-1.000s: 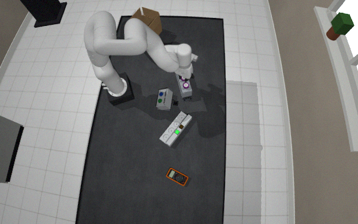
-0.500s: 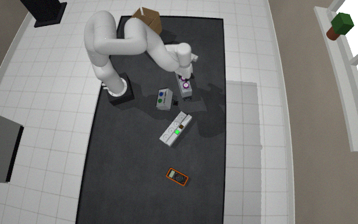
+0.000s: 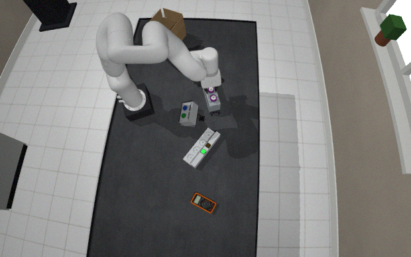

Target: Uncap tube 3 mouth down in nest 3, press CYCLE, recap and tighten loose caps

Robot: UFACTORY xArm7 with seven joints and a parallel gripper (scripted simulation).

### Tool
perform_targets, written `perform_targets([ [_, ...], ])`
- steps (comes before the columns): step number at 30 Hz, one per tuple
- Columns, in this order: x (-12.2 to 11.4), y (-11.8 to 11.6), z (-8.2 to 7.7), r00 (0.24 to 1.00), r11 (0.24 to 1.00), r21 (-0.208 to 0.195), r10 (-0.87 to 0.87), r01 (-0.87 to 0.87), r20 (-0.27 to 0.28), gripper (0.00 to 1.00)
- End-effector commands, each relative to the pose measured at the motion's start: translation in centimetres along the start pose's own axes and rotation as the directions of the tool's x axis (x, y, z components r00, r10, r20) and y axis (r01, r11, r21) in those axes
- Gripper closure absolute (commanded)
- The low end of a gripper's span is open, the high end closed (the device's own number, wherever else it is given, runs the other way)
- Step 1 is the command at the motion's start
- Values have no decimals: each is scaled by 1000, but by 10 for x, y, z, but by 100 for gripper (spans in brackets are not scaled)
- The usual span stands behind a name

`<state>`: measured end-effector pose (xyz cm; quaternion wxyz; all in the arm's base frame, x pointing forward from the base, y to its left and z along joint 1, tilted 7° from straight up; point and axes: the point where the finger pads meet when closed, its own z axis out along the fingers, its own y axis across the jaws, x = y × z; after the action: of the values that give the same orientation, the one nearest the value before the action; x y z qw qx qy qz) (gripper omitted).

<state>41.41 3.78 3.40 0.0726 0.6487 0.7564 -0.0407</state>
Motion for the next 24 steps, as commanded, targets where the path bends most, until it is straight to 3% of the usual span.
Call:
perform_targets([
  [1,0,2,-1,968,969,1,-249,249,-45,54],
  [5,0,2,-1,892,893,-9,-450,450,-41,54],
  [12,0,2,-1,665,666,-24,-746,746,-38,54],
  [19,0,2,-1,665,666,-24,-746,746,-38,54],
  [20,0,2,-1,665,666,-24,-746,746,-38,100],
  [24,0,2,-1,665,666,-24,-746,746,-38,100],
])
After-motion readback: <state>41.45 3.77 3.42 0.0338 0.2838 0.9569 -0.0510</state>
